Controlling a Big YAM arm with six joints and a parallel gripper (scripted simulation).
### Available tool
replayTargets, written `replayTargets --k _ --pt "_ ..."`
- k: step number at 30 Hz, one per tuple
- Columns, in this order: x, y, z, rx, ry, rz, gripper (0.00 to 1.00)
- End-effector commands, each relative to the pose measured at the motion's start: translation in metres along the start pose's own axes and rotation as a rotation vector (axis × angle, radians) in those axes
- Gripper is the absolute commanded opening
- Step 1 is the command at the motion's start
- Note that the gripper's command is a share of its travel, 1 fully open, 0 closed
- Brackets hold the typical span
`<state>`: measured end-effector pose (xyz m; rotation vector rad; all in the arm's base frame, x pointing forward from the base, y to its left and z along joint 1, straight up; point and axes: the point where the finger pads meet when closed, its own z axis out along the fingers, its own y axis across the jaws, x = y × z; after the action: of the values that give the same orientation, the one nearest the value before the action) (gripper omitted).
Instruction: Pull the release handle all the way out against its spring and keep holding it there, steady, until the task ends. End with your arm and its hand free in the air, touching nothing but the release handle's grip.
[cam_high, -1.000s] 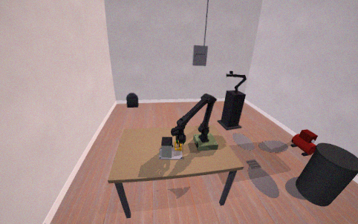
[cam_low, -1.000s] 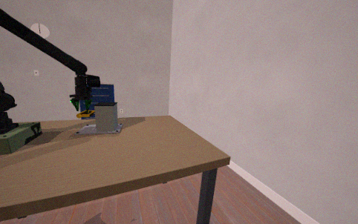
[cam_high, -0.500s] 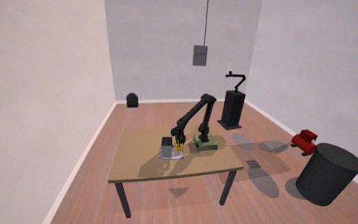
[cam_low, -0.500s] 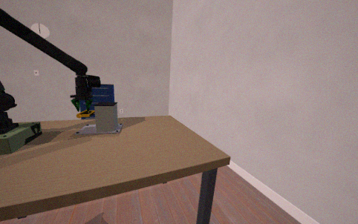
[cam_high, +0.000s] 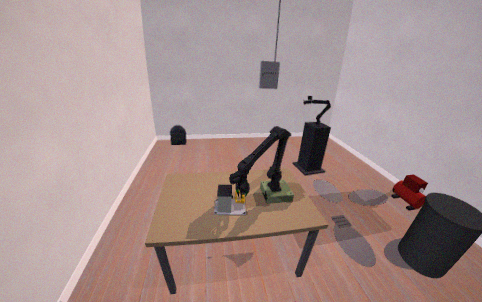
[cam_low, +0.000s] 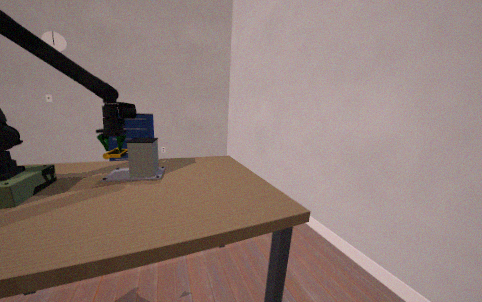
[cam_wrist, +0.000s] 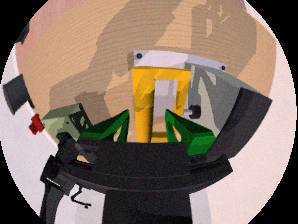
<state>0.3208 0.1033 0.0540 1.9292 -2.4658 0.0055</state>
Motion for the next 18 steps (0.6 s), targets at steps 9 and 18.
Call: replayTargets --k 9,18 --pt "-0.0042 -0.0023 0.0126 -0.001 -0.003 -0.014 0.52" --pt "-0.0042 -0.0022 0.0151 -0.001 -0.003 -0.014 0.52"
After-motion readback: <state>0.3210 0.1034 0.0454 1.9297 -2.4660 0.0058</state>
